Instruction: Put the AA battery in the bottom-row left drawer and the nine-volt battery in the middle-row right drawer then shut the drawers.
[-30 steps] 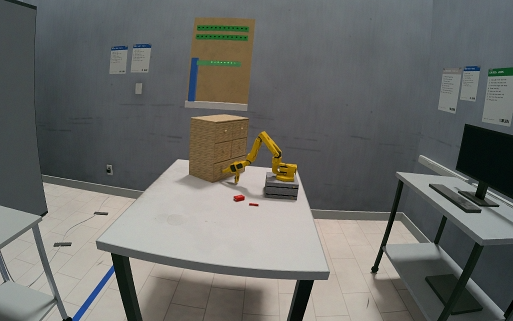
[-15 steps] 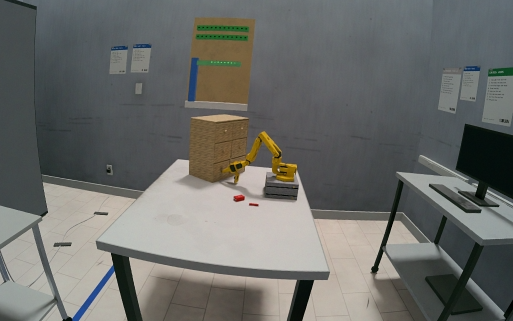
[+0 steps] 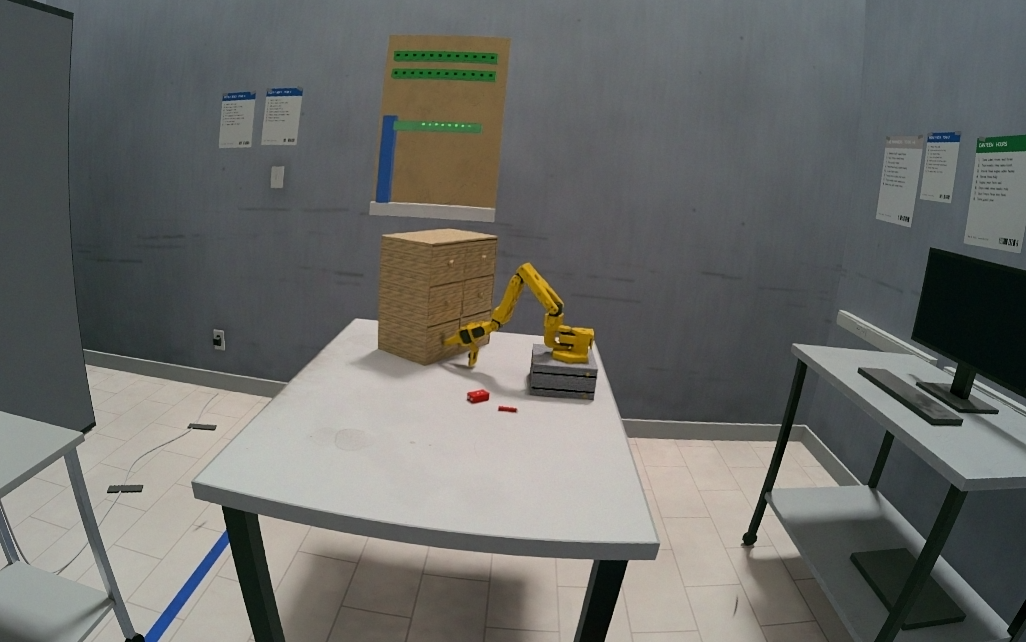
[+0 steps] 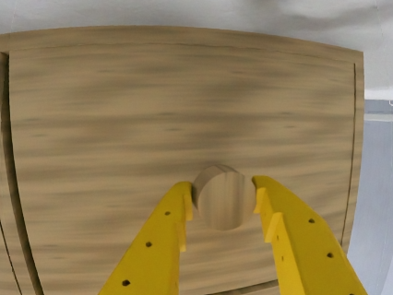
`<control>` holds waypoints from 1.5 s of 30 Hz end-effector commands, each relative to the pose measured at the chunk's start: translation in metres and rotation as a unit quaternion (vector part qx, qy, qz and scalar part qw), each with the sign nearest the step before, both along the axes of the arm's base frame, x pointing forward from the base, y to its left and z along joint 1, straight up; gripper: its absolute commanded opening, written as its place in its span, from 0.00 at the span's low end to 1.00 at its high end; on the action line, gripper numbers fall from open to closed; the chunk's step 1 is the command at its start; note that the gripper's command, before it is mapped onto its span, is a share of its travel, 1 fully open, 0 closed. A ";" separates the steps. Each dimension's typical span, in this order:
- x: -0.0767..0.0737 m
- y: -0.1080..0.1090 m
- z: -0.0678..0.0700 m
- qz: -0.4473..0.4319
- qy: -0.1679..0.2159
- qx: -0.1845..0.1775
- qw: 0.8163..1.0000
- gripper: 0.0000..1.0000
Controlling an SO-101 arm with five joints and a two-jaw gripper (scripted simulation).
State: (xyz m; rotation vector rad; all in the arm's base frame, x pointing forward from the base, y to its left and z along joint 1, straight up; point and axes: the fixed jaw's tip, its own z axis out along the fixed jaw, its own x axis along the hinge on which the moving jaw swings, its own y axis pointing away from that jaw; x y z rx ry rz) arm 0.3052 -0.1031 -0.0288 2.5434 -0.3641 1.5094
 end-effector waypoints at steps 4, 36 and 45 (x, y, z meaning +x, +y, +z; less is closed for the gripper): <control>0.001 0.000 0.002 0.000 -0.004 0.000 1.000 0.00; 0.001 0.000 0.002 0.000 -0.004 0.000 1.000 0.21; -0.013 0.008 0.001 0.004 -0.004 0.004 1.000 0.21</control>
